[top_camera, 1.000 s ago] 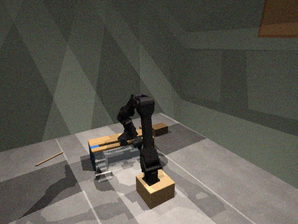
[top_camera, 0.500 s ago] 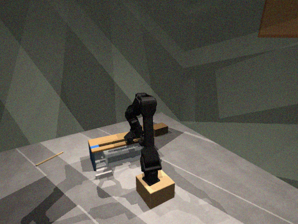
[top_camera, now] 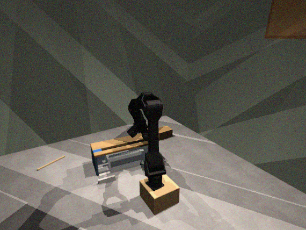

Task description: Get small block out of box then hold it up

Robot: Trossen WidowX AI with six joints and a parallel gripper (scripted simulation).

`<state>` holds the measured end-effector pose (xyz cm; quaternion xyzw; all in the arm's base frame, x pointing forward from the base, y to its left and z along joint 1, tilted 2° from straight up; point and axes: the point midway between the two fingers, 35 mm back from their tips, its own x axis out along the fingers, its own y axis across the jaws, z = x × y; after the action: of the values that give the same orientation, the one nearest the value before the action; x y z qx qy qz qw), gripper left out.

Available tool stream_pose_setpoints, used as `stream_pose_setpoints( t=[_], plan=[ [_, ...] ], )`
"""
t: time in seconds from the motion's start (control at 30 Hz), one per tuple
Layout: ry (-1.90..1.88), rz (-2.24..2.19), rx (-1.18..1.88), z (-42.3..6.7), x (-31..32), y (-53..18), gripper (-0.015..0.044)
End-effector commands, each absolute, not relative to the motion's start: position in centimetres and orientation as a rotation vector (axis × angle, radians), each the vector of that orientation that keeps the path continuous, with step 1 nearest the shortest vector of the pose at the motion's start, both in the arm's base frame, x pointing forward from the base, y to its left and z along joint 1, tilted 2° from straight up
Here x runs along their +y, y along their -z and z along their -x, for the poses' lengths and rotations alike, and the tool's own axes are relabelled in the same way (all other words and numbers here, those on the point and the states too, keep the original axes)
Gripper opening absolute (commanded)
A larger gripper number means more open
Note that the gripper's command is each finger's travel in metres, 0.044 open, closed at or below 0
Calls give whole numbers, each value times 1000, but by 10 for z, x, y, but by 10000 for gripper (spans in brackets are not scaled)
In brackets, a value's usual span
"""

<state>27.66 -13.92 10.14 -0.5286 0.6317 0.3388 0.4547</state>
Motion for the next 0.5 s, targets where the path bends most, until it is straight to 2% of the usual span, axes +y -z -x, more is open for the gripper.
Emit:
stream_pose_setpoints(
  t=[0.0, 0.1, 0.13, 0.47],
  plan=[
    [-820, 1291, 1559, -277, -139, -101, 374],
    [-606, 1096, 1565, -275, -140, -102, 295],
    [-515, 1010, 1563, -274, -140, -102, 285],
    [280, 80, 1417, -261, -149, -107, 285]
  ],
)
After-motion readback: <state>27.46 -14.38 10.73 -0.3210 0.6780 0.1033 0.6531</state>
